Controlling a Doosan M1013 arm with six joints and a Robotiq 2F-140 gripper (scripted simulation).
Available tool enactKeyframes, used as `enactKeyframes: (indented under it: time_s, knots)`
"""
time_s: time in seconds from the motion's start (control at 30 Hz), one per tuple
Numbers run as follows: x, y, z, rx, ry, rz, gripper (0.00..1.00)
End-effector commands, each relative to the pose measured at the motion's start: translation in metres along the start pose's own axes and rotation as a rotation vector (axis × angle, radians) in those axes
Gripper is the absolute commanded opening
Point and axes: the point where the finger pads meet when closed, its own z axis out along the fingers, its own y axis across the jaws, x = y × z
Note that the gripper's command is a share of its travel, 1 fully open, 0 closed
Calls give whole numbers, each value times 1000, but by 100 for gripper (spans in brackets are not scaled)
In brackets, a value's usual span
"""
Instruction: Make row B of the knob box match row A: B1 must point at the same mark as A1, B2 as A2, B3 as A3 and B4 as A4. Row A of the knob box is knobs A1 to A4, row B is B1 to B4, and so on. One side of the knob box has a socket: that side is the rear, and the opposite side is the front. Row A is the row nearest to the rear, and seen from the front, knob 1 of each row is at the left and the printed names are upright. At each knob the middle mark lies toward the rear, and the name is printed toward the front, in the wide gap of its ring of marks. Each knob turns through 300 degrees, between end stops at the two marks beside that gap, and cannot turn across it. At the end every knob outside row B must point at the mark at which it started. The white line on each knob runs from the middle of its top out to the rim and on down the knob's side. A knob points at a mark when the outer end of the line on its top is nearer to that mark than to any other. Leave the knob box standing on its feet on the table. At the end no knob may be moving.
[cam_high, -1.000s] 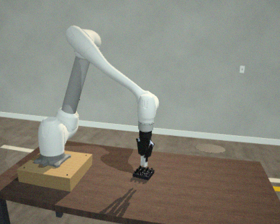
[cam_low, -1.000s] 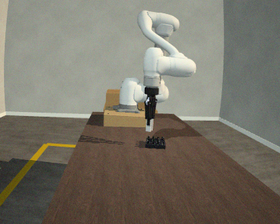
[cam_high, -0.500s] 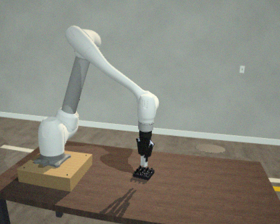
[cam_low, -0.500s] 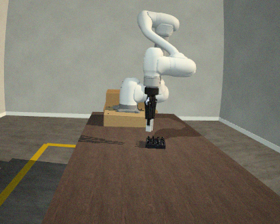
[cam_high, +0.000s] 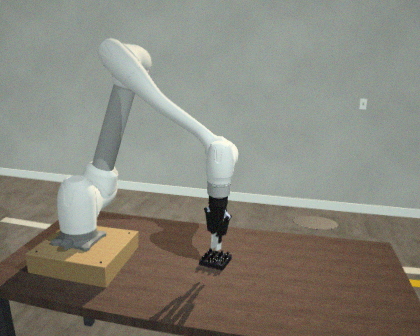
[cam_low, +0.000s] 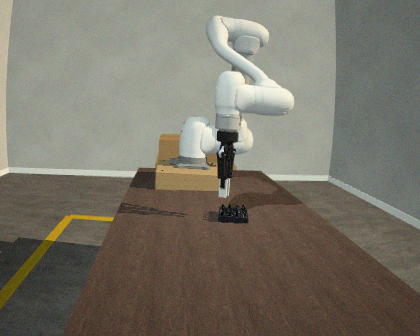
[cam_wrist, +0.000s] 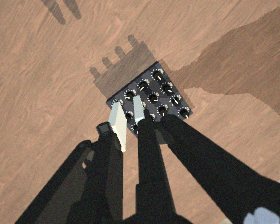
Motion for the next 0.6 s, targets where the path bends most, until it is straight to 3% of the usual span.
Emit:
enactKeyframes:
  time_s: [0.0,0.57]
  knots:
    - [0,0,0,0,0,0,12]
    - [0,0,10,0,0,0,12]
